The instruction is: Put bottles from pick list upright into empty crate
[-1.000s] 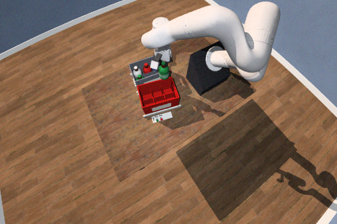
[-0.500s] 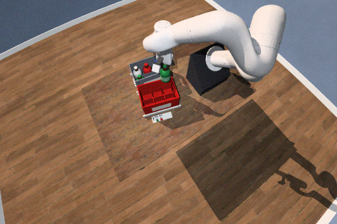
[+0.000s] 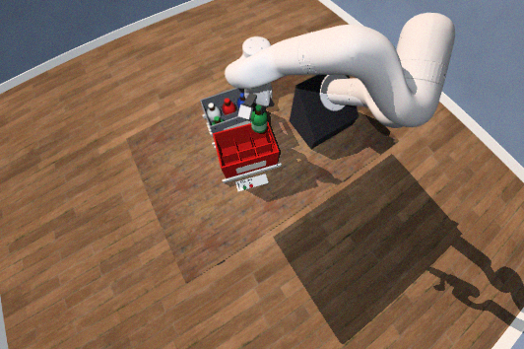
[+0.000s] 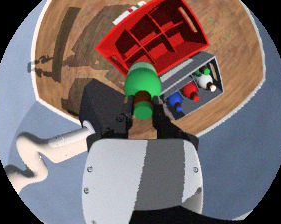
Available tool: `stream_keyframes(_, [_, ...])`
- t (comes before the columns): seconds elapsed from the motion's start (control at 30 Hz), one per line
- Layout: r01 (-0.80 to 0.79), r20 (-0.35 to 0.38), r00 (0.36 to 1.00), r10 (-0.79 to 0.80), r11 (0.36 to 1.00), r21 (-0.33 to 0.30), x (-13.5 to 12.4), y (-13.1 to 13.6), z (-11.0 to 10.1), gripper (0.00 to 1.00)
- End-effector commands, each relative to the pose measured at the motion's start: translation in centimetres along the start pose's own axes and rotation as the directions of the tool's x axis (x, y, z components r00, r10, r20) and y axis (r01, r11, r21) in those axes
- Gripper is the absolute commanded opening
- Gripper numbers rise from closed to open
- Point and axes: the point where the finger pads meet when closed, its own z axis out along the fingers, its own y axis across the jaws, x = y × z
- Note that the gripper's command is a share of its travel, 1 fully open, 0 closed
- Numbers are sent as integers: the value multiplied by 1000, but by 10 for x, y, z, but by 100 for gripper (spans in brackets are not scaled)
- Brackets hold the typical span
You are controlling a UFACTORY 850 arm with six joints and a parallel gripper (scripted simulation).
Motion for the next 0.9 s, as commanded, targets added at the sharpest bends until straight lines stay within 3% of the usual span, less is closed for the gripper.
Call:
stream_keyframes(0.0, [1,-1,1000,-1,1000,-2,9,-8,-1,0])
stream_keyframes(0.87, [1,-1,1000,-1,1000,-2,7,-7,-1,0])
